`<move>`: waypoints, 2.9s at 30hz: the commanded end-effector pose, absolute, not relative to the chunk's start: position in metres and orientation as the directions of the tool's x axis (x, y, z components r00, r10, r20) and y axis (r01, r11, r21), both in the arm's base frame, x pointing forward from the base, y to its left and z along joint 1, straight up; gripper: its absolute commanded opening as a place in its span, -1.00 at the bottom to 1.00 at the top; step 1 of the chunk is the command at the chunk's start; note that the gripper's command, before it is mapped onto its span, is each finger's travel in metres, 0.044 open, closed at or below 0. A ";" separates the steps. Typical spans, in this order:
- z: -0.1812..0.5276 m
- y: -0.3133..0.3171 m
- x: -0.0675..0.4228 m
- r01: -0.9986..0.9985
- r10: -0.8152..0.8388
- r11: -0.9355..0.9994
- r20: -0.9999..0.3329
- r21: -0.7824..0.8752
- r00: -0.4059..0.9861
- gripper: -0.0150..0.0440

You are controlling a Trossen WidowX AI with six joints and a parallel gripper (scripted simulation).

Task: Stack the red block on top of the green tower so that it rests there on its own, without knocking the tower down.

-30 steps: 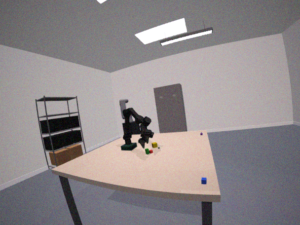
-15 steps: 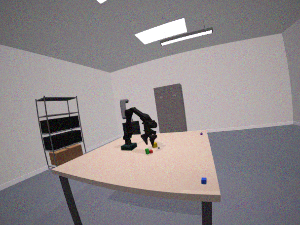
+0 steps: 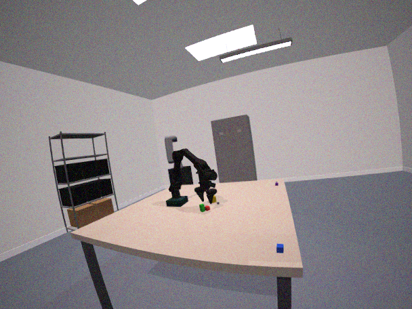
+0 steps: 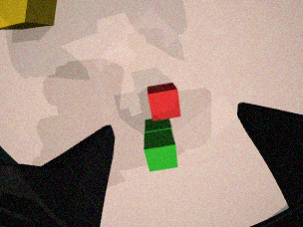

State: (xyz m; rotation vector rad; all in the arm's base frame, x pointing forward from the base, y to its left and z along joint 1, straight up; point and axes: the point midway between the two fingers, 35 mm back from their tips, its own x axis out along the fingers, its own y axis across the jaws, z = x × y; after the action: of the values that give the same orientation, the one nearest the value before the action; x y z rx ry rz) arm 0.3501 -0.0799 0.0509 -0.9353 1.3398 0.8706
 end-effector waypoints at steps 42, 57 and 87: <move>0.004 -0.079 0.347 -0.918 -0.008 0.395 -0.999 -0.033 0.033 1.00; 0.004 -0.079 0.347 -0.918 -0.008 0.395 -0.999 -0.033 0.033 0.11; 0.083 -0.079 0.345 -0.918 -0.008 0.395 -0.999 -0.033 0.033 -0.49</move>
State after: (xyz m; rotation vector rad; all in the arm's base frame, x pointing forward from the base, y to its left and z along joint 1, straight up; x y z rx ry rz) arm 0.3423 -0.0784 0.0634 -0.9145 1.3681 0.8979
